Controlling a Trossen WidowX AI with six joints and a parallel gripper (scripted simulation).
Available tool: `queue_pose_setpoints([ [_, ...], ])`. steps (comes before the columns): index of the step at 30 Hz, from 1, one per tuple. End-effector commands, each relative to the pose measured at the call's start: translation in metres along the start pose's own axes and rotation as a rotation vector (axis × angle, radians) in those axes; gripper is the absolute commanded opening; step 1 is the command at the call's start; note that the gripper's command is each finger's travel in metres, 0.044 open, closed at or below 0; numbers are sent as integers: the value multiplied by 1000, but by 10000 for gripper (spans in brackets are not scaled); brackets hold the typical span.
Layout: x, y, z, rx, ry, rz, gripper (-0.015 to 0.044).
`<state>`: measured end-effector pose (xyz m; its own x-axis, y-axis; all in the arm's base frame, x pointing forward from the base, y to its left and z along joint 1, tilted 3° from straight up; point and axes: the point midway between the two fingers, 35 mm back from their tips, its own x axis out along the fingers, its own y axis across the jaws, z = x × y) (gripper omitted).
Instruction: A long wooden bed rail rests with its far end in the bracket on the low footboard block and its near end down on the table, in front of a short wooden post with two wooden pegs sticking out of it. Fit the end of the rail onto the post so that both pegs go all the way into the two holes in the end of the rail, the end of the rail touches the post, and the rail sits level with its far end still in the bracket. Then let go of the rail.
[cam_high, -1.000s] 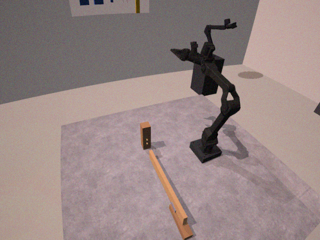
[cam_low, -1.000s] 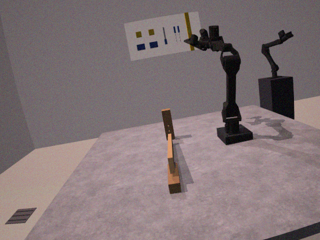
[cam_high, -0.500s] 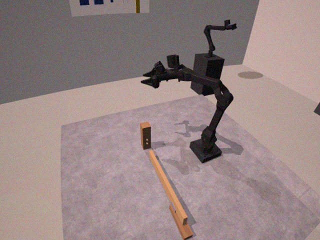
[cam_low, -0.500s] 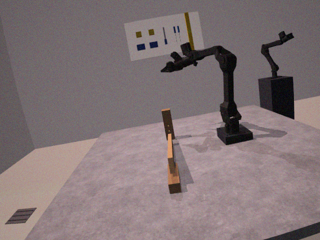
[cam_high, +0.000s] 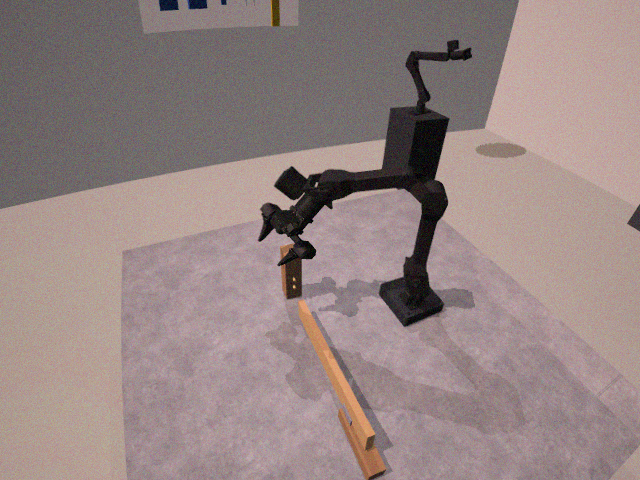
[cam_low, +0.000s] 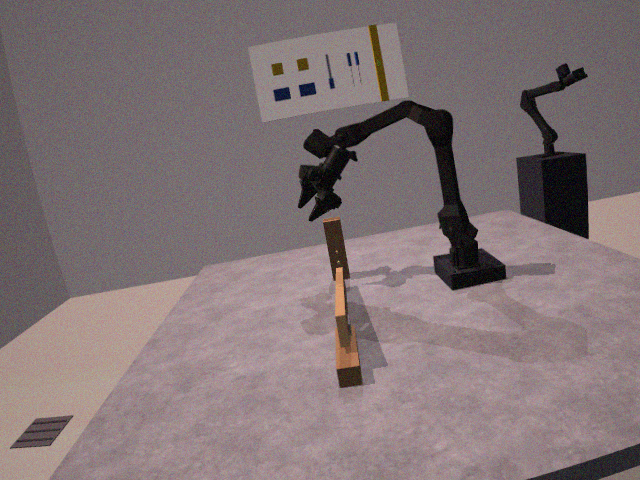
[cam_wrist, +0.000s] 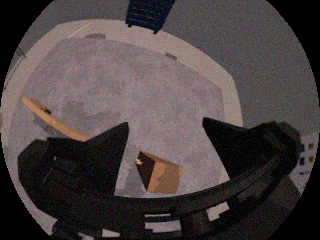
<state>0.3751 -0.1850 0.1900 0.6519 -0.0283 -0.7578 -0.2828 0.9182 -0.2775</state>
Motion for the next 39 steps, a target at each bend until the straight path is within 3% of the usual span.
queue_pose_setpoints([
  [1, 25, 54, 0, -233, 110, 145, 440],
  [11, 48, 202, -24, -1036, 366, 645, 440],
  [39, 75, 214, -41, -1055, 370, 656, 440],
])
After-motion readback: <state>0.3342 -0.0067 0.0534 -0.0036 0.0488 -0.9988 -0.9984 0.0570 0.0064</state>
